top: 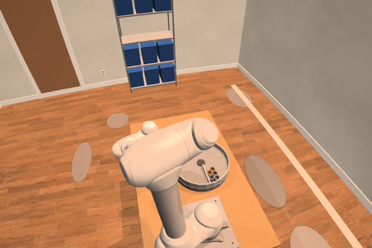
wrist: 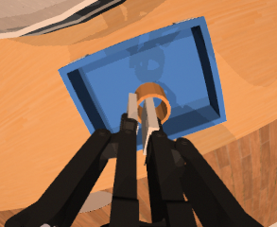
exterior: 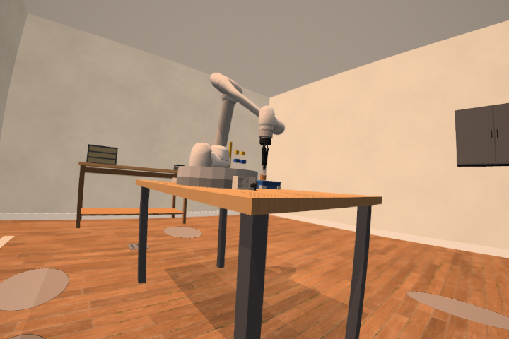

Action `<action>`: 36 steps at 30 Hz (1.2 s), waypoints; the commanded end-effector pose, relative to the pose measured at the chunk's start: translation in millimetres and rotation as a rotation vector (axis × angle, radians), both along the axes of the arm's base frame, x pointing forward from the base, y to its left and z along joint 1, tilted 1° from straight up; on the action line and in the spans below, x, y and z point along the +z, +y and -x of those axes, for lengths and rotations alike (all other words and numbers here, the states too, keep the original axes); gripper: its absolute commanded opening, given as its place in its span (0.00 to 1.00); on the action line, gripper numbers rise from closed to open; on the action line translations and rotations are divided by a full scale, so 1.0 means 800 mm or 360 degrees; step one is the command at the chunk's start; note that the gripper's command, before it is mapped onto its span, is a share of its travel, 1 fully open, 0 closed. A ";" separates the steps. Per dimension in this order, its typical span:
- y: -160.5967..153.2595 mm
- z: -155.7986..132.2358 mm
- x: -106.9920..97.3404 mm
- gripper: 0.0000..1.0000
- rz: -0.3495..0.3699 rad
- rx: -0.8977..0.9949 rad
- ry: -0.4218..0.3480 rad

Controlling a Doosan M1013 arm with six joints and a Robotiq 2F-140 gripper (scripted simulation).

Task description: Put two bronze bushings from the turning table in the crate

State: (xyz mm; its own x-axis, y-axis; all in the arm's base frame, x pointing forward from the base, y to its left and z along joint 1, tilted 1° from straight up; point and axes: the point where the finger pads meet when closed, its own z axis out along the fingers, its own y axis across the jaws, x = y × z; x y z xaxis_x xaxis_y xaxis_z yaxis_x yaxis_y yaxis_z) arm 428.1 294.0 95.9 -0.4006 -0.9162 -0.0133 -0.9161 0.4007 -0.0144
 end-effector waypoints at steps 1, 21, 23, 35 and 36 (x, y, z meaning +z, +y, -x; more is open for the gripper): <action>0.000 0.000 -0.002 0.00 0.0000 0.0000 0.0000; 0.000 -0.001 -0.037 0.00 0.0000 0.0000 0.0000; 0.000 -0.001 -0.041 0.00 0.0000 0.0000 0.0000; 0.000 -0.001 -0.051 0.00 0.0000 0.0000 0.0000; 0.000 -0.001 -0.051 0.00 0.0000 0.0000 0.0000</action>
